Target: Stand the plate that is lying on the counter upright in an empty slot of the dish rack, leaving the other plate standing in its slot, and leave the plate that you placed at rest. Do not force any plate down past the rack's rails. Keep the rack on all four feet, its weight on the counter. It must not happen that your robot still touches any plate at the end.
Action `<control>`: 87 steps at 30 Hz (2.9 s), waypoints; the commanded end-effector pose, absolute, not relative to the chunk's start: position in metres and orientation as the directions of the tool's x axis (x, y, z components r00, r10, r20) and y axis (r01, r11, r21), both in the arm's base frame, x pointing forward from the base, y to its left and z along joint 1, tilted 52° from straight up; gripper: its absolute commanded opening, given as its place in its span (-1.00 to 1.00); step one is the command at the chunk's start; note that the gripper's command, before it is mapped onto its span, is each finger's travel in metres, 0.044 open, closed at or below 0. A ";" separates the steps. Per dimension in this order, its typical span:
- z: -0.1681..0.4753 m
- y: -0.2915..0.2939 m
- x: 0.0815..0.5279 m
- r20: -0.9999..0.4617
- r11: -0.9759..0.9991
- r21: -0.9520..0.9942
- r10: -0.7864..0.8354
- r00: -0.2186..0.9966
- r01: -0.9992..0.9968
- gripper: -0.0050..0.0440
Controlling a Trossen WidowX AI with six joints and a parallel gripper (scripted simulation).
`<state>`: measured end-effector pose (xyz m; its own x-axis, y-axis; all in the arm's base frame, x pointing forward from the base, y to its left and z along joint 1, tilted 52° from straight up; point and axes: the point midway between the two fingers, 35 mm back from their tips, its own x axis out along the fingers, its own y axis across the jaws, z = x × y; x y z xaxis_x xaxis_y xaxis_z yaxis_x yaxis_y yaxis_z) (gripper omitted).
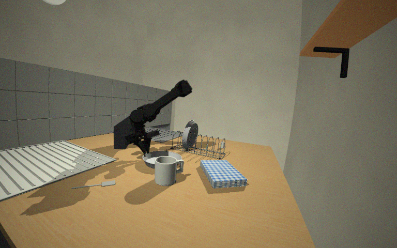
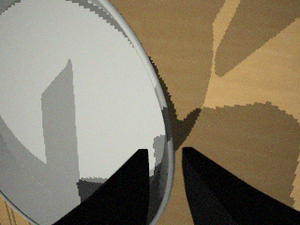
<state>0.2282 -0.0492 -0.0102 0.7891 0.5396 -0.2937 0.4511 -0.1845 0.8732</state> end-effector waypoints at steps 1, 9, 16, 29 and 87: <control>-0.011 -0.049 0.229 -0.298 -0.186 0.871 0.537 0.789 0.455 -0.50; -0.011 -0.048 0.230 -0.298 -0.186 0.871 0.537 0.789 0.455 -0.50; -0.011 -0.047 0.231 -0.298 -0.186 0.871 0.537 0.789 0.455 -0.50; -0.011 -0.046 0.233 -0.298 -0.186 0.871 0.537 0.789 0.455 -0.50; -0.011 -0.044 0.236 -0.294 -0.185 0.873 0.540 0.789 0.452 -0.80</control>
